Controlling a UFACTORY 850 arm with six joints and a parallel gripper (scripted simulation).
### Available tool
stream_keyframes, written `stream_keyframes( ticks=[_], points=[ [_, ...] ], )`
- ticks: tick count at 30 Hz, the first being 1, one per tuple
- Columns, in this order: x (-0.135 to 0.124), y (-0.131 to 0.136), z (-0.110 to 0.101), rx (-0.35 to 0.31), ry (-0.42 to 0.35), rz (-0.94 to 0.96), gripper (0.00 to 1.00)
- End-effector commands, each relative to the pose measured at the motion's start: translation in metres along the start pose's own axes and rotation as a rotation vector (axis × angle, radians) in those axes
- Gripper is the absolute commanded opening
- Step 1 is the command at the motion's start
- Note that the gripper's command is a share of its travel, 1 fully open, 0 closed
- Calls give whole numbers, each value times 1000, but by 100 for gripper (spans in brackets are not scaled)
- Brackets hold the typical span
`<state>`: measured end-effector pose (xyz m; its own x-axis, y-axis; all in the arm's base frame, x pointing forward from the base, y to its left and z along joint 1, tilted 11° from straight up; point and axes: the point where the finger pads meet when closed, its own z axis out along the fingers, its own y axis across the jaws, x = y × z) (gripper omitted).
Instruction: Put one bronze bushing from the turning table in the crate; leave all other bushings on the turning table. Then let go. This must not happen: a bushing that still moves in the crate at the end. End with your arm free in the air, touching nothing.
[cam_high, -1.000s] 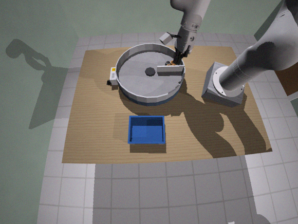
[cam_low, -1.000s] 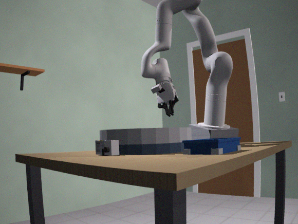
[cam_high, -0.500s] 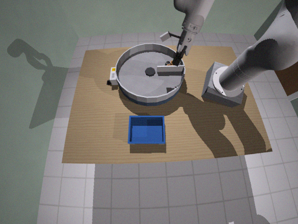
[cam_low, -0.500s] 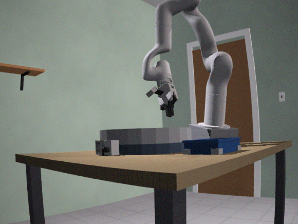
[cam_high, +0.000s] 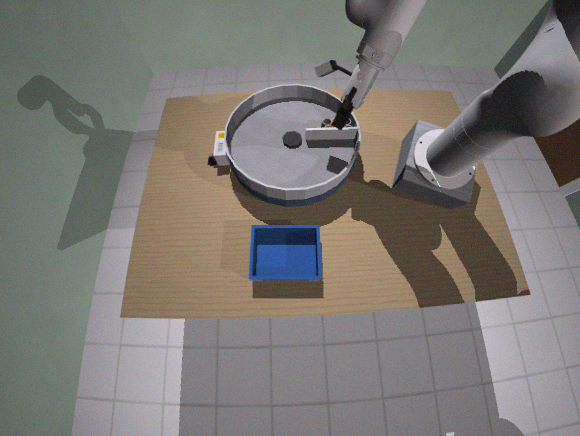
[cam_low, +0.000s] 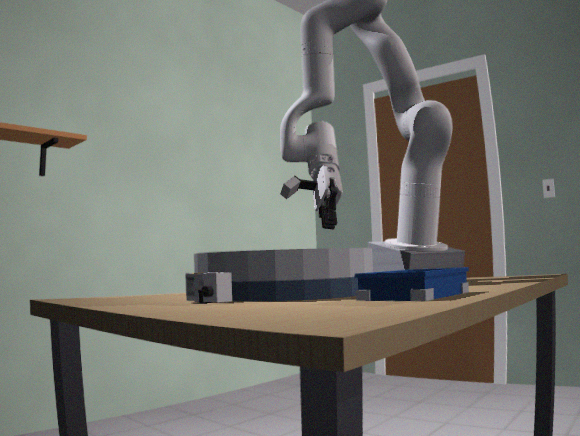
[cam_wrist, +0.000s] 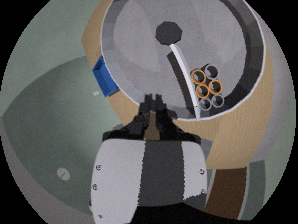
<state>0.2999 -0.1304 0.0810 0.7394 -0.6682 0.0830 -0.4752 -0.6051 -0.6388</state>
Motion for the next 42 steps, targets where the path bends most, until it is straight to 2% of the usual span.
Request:
stream_keyframes(
  ticks=[1,15,17,19,32,34,42],
  points=[
    [3,0,2,10,25,153,10],
    [10,3,4,49,94,522,10],
    [10,3,4,49,94,522,10],
    [12,5,5,61,113,621,10],
    [19,12,5,111,177,955,10],
    [19,12,5,111,177,955,10],
    [24,19,5,157,225,1201,10]
  ],
)
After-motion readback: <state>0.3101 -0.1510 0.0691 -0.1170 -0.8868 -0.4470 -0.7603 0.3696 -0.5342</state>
